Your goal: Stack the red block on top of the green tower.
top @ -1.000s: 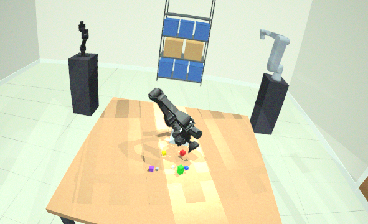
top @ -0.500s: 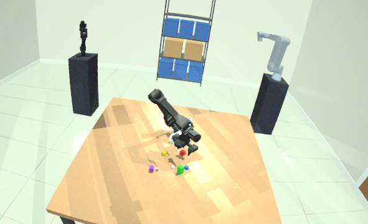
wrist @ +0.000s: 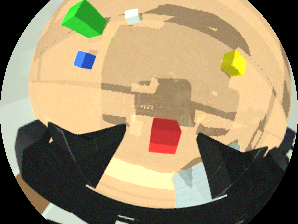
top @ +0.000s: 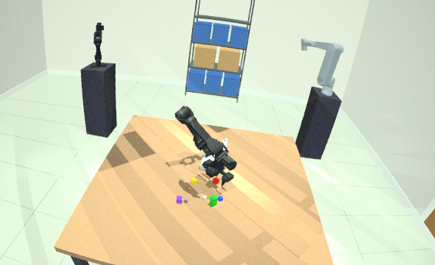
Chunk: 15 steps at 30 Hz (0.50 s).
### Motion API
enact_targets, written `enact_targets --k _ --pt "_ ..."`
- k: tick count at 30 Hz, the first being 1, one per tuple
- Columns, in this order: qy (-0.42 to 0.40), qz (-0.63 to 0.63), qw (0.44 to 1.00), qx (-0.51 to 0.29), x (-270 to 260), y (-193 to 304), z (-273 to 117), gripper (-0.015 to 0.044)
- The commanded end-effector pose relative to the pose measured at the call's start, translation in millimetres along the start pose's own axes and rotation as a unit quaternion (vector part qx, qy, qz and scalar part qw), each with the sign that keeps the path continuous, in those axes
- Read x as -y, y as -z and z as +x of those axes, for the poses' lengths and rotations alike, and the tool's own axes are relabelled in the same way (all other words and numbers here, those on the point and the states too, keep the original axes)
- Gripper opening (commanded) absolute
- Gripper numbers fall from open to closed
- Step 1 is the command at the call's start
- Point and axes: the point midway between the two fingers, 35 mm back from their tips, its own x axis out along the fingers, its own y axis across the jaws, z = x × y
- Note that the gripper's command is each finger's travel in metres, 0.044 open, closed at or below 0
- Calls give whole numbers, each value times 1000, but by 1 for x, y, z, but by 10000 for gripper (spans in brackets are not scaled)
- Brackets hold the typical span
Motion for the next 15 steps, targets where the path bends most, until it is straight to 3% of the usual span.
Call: enact_targets --k 1,5,15 --pt "1 -3 1000 2 1 0 1 440" --pt "1 -3 1000 2 1 0 0 440" --pt "1 -3 1000 2 1 0 0 177"
